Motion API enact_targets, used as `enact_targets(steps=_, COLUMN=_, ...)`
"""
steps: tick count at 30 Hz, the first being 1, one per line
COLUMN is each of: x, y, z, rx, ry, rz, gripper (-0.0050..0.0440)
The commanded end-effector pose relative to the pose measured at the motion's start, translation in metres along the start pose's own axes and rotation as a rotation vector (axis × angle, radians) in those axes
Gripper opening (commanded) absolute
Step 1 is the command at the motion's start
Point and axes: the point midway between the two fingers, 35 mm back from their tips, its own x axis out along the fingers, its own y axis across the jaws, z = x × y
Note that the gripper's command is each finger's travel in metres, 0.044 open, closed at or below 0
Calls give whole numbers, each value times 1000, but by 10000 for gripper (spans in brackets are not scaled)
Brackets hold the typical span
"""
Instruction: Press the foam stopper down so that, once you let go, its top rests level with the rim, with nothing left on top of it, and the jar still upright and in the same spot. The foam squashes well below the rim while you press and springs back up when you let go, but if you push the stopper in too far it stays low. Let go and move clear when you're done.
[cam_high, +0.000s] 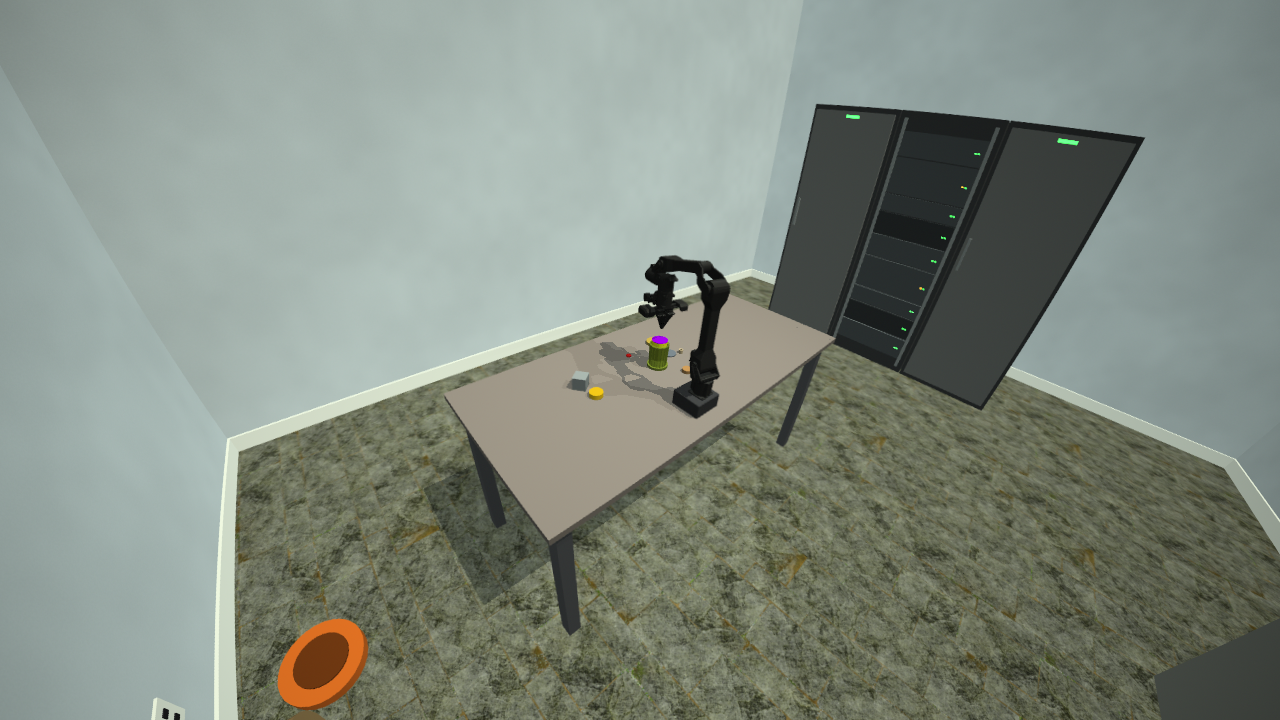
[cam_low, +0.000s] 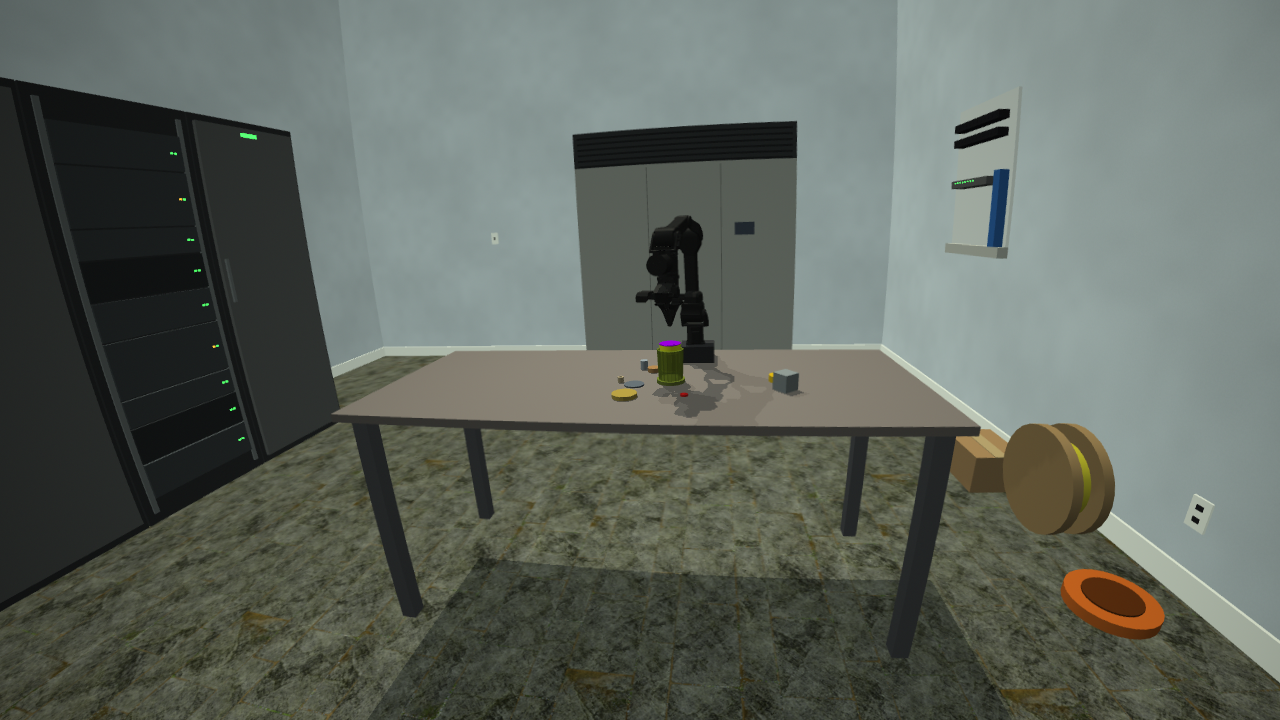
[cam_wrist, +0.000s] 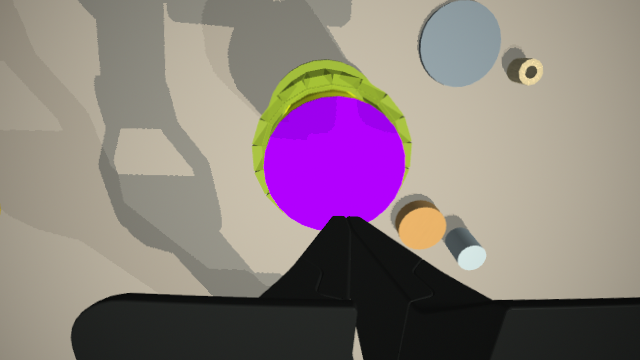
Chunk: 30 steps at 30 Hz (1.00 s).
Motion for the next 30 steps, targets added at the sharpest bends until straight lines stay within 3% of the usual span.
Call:
enact_targets(steps=1, x=-15, y=0, z=2, rx=1, ry=-29, rz=0, gripper=0)
enact_targets(steps=6, x=-52, y=0, z=2, rx=2, ry=-33, rz=-1, gripper=0)
enact_targets(steps=8, x=-52, y=0, z=2, rx=2, ry=-33, rz=-1, gripper=0)
enact_targets(steps=9, x=-38, y=0, z=1, rx=0, ry=-33, rz=1, gripper=0)
enact_targets(steps=13, x=-26, y=0, z=3, rx=0, ry=-33, rz=0, gripper=0)
enact_targets(steps=21, x=20, y=0, z=5, rx=2, ry=-34, rz=-1, gripper=0)
enact_targets(steps=30, x=30, y=0, z=4, rx=2, ry=-33, rz=-2, gripper=0)
